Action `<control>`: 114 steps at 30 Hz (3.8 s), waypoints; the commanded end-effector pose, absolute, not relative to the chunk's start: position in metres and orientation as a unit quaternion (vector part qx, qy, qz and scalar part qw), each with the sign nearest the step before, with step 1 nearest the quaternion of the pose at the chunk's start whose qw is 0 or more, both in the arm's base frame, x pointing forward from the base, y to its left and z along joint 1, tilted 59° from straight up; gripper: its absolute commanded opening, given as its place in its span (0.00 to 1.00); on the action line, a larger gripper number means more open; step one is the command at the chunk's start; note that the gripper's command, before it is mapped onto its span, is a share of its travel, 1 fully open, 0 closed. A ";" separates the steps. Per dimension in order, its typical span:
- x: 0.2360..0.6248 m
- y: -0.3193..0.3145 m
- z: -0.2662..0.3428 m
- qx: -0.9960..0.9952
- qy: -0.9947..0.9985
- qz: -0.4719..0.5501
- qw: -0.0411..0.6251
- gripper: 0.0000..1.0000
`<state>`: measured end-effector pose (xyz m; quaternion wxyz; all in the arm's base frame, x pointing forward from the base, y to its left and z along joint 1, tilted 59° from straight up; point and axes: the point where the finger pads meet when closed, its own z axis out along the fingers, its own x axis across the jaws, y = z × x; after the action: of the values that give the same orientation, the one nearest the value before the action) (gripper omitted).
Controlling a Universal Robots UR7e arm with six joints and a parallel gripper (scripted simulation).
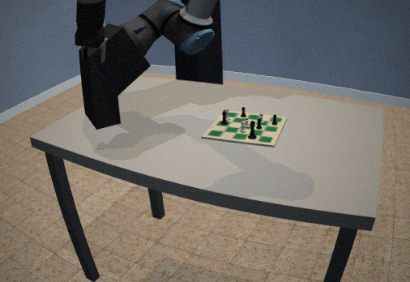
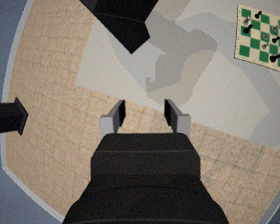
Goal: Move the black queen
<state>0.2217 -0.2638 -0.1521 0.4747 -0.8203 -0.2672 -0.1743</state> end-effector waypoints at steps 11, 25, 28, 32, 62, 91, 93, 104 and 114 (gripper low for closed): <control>0.313 -0.292 -0.118 -0.782 -0.388 -0.142 0.466 1.00; 0.457 -0.261 -0.044 -0.700 -0.543 -0.102 0.453 1.00; 0.482 -0.247 -0.028 -0.682 -0.569 -0.096 0.450 1.00; 0.517 -0.220 -0.002 -0.652 -0.607 -0.086 0.445 1.00; 0.630 0.049 0.178 -0.427 -0.803 -0.033 0.414 1.00; 0.623 0.118 0.218 -0.370 -0.835 -0.024 0.407 1.00; 0.623 0.118 0.218 -0.370 -0.835 -0.024 0.407 1.00; 0.623 0.118 0.218 -0.370 -0.835 -0.024 0.407 1.00; 0.623 0.118 0.218 -0.370 -0.835 -0.024 0.407 1.00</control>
<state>0.6225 0.1188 0.2173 0.4070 -0.3697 -0.8350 -0.0235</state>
